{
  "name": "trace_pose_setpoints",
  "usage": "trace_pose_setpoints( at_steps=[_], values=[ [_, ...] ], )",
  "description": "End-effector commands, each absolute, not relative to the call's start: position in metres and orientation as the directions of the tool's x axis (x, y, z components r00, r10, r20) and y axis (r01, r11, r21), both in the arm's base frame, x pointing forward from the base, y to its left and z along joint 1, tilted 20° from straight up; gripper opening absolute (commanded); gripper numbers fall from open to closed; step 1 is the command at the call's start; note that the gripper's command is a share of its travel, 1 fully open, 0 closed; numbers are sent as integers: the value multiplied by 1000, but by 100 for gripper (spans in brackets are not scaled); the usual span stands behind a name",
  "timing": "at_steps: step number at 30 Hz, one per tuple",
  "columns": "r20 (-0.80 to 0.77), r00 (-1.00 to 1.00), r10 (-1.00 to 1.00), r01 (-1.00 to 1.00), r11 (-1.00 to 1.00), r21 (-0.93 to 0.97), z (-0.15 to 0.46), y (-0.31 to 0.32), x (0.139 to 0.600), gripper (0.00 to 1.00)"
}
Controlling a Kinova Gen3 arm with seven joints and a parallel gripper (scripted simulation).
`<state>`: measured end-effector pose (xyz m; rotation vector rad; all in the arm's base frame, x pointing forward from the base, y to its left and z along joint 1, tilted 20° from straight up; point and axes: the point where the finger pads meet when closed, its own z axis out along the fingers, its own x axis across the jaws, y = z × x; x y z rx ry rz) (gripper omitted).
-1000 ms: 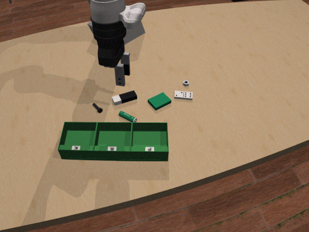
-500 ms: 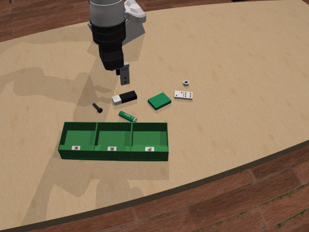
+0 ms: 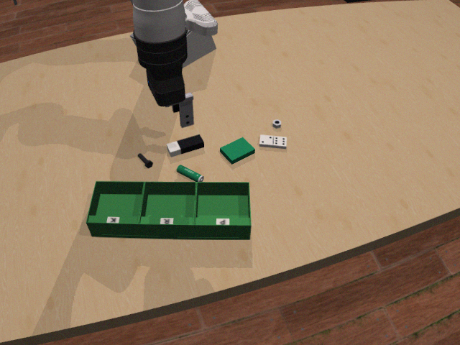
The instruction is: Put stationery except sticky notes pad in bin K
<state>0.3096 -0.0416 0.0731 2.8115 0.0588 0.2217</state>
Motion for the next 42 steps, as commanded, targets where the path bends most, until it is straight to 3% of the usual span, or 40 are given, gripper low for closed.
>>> trace_pose_setpoints(
  at_steps=[1, 17, 31, 42],
  values=[
    [147, 987, 65, 15, -948, 318, 74, -42, 310, 75],
    [147, 987, 65, 15, -948, 318, 70, -43, 311, 75],
    [147, 987, 65, 15, -948, 318, 15, -55, 315, 75],
    [147, 987, 65, 15, -948, 318, 15, -57, 317, 75]
  ],
)
